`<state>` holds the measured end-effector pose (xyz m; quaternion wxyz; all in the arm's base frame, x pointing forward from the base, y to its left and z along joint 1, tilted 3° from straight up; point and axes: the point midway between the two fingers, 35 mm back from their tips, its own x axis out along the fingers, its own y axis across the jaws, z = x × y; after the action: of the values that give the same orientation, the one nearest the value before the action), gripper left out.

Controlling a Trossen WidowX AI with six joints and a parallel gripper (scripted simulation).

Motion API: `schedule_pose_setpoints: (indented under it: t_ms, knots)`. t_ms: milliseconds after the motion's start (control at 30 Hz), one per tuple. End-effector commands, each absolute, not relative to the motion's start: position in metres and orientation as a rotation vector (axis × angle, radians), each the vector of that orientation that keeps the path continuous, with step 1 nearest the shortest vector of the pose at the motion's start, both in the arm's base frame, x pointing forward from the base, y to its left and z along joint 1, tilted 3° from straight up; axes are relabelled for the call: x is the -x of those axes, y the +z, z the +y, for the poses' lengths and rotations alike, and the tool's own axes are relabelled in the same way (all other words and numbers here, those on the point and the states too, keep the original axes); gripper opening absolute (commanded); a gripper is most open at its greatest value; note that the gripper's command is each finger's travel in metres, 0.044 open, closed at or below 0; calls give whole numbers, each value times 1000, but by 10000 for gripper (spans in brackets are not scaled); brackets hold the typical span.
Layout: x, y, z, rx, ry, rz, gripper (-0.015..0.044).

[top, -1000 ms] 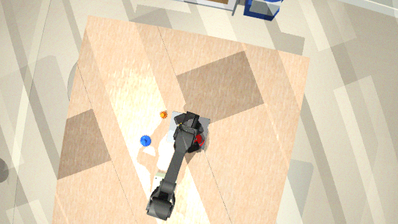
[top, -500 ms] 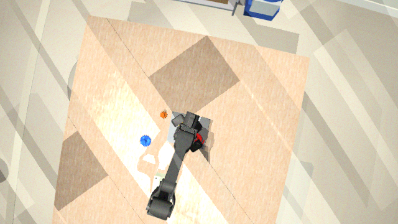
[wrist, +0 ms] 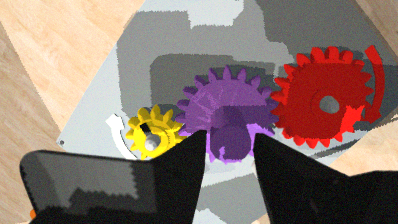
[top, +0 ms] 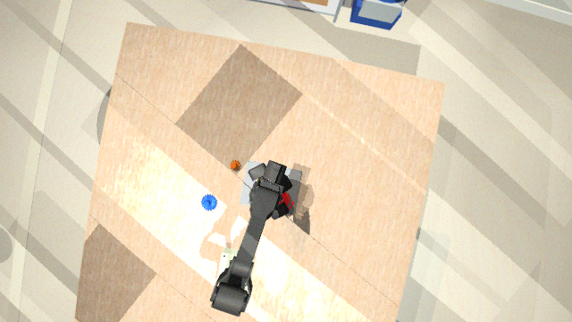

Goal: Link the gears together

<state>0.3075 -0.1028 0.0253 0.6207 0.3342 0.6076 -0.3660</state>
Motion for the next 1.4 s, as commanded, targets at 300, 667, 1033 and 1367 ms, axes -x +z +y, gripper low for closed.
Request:
schedule_pose_setpoints:
  t_ms: [300,667,1033,1367]
  knots:
    - [-309,73,-101,-789,-863,1380,140]
    - [-305,116,-98,-788,-860,1386,402]
    - [-305,116,-98,-788,-860,1386,440]
    - [-305,116,-98,-788,-860,1386,440]
